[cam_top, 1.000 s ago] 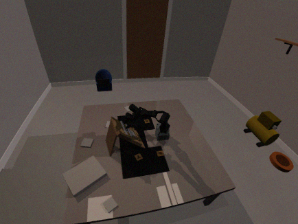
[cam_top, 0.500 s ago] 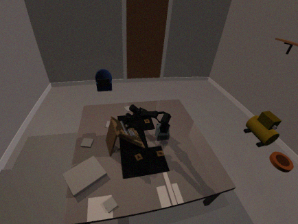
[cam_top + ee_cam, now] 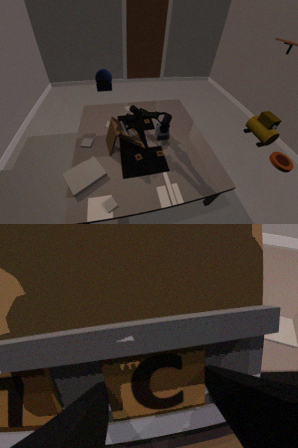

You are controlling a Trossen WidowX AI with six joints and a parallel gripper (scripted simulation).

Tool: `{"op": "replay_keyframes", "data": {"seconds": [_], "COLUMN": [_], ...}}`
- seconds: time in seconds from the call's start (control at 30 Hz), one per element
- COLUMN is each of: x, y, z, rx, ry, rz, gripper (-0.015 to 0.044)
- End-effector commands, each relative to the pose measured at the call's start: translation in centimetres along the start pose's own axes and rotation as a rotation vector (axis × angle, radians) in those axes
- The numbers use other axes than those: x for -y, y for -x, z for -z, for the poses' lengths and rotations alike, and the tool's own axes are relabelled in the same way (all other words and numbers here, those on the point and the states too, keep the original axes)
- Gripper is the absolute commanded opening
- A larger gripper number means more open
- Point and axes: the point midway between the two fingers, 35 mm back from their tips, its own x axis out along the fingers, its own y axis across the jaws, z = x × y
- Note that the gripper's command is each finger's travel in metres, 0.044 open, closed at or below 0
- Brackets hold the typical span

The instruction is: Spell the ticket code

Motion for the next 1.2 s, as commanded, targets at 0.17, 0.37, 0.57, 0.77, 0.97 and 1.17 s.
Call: {"op": "replay_keyframes", "data": {"seconds": [0.17,0.37,0.57,0.77,0.97,1.17], "x": [-0.6,-0.9,-1.3,-1.6,-1.9,-2.1], "y": [0.1,0.1,0.1,0.1,0.1,0.1], "z": [-0.2,-0.2,-0.2,-0.2,-0.2,-0.2], "rx": [0.004,0.004,0.004,0.004,0.004,0.004], "ry": [0.005,0.004,0.004,0.004,0.004,0.004], "rz": [0.004,0.004,0.004,0.004,0.004,0.004], "gripper": [0.0,0.0,0.0,0.0,0.0,0.0]}}
